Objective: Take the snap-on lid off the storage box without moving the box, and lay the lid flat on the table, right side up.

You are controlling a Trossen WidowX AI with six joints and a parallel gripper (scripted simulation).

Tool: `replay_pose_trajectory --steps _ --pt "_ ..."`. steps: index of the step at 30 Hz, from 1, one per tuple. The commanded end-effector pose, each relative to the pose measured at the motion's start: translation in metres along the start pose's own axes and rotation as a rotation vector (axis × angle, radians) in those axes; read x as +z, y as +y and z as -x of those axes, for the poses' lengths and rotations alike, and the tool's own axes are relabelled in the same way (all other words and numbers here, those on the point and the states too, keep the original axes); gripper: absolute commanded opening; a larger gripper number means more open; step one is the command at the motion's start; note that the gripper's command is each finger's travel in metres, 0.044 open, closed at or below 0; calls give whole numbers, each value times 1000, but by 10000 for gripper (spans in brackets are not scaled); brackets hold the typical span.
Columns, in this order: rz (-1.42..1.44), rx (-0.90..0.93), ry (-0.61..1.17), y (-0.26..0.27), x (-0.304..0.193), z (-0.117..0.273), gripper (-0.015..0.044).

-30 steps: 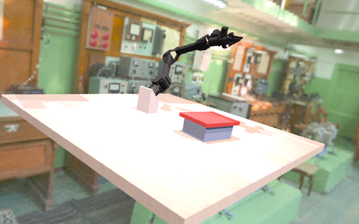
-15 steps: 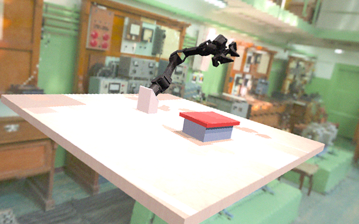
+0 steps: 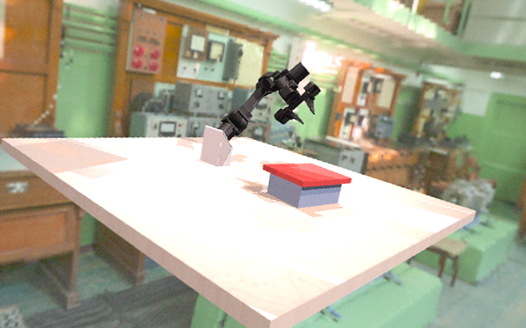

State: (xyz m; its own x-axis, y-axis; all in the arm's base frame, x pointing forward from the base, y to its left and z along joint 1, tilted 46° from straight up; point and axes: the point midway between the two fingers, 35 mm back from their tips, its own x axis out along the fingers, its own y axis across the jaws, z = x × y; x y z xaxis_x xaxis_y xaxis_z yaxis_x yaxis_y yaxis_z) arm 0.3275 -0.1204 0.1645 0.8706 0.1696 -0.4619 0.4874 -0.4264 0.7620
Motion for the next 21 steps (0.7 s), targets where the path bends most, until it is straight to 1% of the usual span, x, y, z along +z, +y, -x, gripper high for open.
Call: replay_pose_trajectory --steps 1,4,17,19,21 --pt "-259 -109 49 -63 21 -3 235" --pt "-350 -141 66 -84 25 -2 235" --pt "-350 -141 66 -84 25 -2 235" --pt "-349 -143 65 -91 23 -8 235" --pt "-348 -145 64 -110 16 -23 235"
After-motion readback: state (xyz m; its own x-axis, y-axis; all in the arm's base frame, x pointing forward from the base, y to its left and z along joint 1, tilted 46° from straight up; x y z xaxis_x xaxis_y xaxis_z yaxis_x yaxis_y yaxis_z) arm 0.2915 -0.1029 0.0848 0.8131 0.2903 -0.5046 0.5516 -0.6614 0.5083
